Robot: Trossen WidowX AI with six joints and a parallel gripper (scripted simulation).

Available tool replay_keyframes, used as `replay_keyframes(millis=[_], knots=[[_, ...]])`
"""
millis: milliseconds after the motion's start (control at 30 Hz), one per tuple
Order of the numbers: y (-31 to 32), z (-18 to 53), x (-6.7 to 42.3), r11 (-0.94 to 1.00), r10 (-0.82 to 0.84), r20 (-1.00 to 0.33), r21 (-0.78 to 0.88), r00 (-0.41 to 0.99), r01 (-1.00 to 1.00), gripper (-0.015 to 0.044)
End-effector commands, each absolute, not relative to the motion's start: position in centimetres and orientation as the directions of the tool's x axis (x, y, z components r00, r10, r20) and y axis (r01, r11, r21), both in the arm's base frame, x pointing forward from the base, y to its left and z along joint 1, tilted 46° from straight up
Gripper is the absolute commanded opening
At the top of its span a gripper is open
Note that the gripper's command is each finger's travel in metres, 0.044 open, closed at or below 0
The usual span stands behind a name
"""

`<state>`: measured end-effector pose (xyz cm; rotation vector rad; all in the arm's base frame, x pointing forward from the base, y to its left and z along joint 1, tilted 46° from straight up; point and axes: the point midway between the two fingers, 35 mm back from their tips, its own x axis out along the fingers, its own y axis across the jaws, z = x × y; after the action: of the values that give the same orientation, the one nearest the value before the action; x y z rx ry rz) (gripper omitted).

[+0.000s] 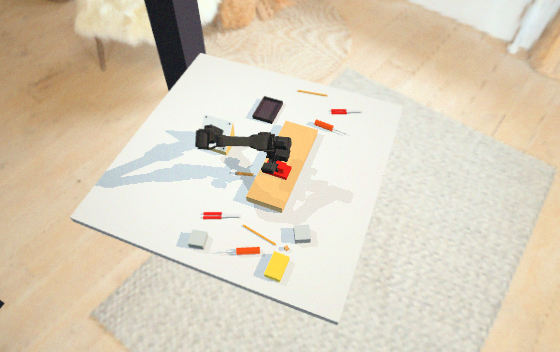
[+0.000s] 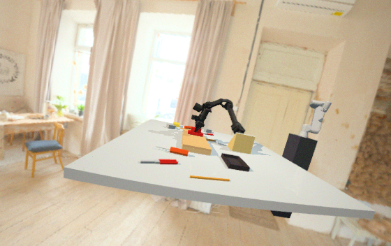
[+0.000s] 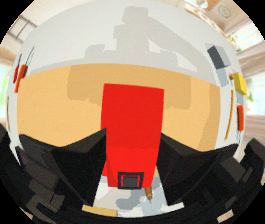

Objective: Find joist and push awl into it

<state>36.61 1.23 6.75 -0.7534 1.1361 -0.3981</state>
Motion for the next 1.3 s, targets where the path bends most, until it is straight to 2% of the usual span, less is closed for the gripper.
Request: replay_keyframes(millis=[0,1267], knots=[[0.3,7.7,36.6,0.688,-0.644,-0.659,-0.721,0.388,-0.083,0.0000],[-7.7,16.2,37.6,0.684,-0.648,-0.655,-0.725,0.389,-0.081,0.0000]])
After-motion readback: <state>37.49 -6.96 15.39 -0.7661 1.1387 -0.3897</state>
